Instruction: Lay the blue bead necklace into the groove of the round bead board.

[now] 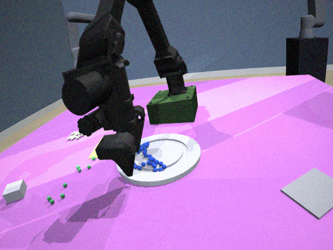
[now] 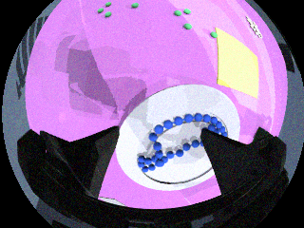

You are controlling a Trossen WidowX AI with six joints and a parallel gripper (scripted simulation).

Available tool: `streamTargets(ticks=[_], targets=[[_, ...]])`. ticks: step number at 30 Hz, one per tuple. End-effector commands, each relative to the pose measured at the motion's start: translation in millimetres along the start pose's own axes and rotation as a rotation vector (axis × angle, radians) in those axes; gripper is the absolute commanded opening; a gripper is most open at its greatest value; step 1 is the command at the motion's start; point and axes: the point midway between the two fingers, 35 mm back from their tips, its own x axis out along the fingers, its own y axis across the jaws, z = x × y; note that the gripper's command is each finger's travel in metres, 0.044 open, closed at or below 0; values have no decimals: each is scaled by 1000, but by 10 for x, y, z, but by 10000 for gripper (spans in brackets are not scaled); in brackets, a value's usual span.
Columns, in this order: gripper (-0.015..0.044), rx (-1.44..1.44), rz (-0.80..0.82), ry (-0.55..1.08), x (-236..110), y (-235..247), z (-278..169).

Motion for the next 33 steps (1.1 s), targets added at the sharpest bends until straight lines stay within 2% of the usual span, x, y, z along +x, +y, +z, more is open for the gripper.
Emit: streamTargets(ticks=[1,5,12,17,25,28,33], targets=[[440,4,0,1,-5,0,-2],[440,4,0,1,-5,0,-2],[256,-360,1,3,-315,34,-208],[125,-372,1,3,-325,35,-215],[120,-372,1,3,-165,34,-216],[120,-363,15,-2,-253,64,-206],[120,-364,13,-2,-213,62,-206]])
